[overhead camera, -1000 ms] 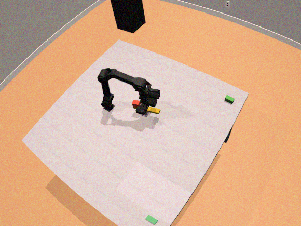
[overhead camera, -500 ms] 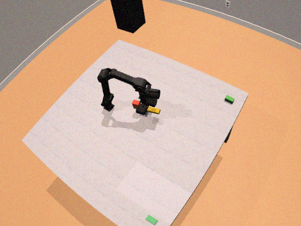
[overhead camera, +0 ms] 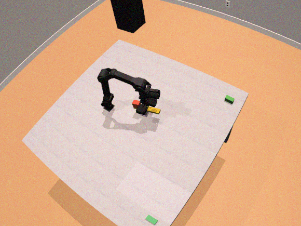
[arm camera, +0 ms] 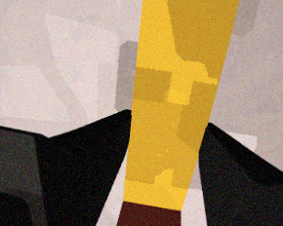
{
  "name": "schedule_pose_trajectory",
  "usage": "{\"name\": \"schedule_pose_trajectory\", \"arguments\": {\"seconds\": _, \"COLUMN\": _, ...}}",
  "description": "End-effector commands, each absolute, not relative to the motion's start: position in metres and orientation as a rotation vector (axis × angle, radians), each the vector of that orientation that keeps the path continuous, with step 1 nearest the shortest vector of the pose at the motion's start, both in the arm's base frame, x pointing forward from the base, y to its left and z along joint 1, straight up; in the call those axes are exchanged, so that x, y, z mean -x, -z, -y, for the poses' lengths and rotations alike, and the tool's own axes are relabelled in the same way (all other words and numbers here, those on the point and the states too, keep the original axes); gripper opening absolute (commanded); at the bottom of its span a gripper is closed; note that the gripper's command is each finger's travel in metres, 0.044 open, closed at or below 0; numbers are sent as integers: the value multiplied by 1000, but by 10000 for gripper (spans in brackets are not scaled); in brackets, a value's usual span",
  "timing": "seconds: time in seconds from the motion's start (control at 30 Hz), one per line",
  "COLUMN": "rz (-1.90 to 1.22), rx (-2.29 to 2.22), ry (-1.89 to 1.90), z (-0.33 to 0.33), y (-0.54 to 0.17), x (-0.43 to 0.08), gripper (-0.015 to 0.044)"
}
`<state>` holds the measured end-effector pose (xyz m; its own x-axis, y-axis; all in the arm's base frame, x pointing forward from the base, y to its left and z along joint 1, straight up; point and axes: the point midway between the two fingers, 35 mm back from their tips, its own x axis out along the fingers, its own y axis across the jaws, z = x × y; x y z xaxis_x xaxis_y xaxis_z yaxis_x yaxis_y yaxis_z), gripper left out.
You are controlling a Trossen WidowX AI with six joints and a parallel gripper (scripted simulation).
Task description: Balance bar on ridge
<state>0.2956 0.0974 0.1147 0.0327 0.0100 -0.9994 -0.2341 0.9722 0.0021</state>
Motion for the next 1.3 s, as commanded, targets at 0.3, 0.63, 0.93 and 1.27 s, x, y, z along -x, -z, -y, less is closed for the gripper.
{"name": "schedule_pose_trajectory", "arguments": {"seconds": 0.3, "rz": -1535, "rx": 178, "ry": -187, "z": -97, "y": -111, "x": -294, "gripper": 0}}
{"name": "schedule_pose_trajectory", "arguments": {"seconds": 0.63, "rz": -1535, "rx": 178, "ry": -187, "z": -97, "y": -110, "x": -295, "gripper": 0}}
{"name": "schedule_pose_trajectory", "arguments": {"seconds": 0.93, "rz": -1535, "rx": 178, "ry": -187, "z": -97, "y": -109, "x": -295, "gripper": 0}}
{"name": "schedule_pose_trajectory", "arguments": {"seconds": 1.27, "rz": -1535, "rx": 178, "ry": -187, "z": -97, "y": -108, "x": -295, "gripper": 0}}
